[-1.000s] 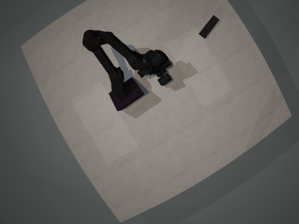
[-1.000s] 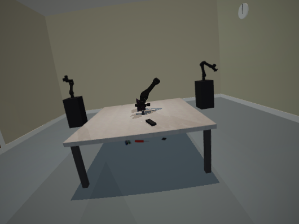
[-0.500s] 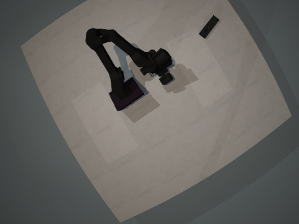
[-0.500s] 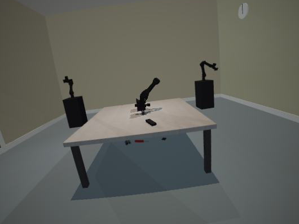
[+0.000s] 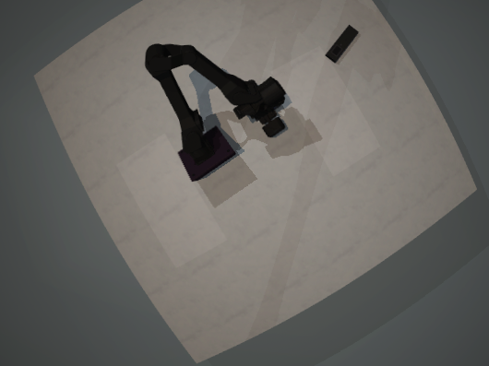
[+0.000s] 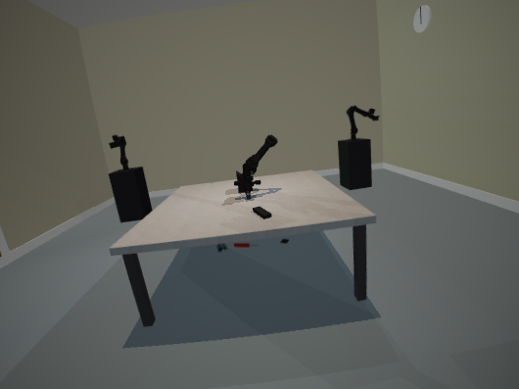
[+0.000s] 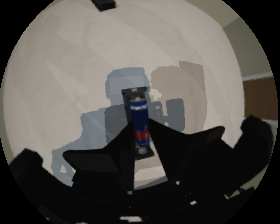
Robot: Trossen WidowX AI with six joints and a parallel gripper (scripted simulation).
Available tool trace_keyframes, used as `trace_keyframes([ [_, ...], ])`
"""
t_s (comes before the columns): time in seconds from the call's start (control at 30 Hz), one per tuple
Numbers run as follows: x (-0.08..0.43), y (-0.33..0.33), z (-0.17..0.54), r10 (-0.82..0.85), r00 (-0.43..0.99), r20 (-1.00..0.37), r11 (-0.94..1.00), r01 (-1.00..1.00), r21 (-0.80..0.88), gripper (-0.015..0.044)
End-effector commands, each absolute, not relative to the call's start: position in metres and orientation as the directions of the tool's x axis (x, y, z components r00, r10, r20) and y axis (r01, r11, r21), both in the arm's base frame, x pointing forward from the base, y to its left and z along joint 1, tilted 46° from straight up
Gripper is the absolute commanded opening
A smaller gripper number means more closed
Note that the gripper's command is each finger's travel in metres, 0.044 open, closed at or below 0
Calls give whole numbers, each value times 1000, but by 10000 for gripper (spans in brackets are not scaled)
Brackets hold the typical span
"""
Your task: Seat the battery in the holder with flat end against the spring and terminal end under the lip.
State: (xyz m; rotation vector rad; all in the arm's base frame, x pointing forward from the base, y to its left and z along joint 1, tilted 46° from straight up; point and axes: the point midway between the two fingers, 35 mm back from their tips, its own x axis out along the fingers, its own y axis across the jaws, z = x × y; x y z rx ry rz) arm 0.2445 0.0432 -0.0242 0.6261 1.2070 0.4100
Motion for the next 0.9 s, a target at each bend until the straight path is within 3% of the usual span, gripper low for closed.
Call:
trace_keyframes([
  [0.0, 240, 44, -29, 604, 274, -749, 771, 39, 636, 60],
  [0.87, 243, 47, -29, 626, 128, -769, 774, 22, 633, 60],
])
